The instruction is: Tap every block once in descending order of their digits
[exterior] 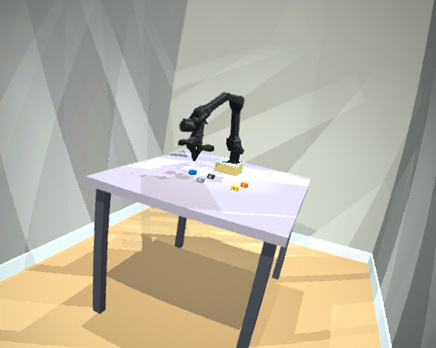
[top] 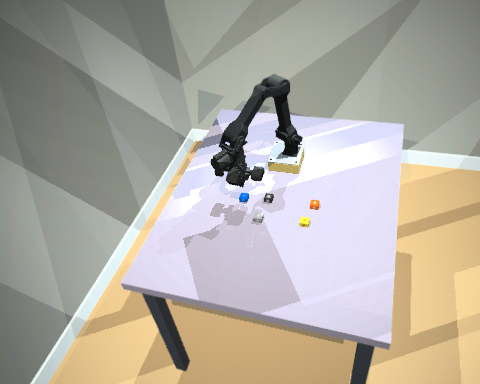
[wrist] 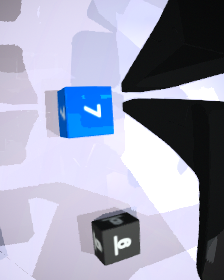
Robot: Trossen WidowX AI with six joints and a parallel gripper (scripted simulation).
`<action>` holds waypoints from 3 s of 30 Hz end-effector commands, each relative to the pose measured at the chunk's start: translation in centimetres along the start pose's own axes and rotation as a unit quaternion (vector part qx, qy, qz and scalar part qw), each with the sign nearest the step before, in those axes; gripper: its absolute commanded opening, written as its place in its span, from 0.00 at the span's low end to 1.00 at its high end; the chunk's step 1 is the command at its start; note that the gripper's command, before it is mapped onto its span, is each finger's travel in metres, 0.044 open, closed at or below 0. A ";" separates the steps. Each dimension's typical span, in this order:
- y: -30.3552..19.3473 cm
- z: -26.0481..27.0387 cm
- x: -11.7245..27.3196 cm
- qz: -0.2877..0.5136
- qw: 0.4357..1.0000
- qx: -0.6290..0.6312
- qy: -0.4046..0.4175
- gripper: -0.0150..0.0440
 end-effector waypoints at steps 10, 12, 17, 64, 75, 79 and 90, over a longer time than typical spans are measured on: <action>0.3 2.5 5.4 -0.011 1.000 0.002 -0.005 0.29; 0.5 5.5 5.4 -0.011 1.000 0.002 -0.003 0.29; -0.3 11.5 5.3 -0.012 1.000 0.002 -0.001 0.29; -0.1 11.7 -3.8 -0.013 1.000 0.002 0.000 0.29; -0.3 11.7 5.0 -0.012 1.000 0.002 -0.001 0.29; -0.4 11.8 5.2 -0.012 1.000 0.002 -0.001 0.29; 8.5 8.0 6.1 -0.015 1.000 0.002 -0.002 0.29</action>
Point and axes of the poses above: the point midway between the two fingers, 35 mm back from their tips, its own x axis back along the fingers, its own z axis across the jaws, y = z × x, the point moved 8 cm from there along x, back along the fingers, and after that the axes turned 10 degrees about x, right-handed, at the moved point
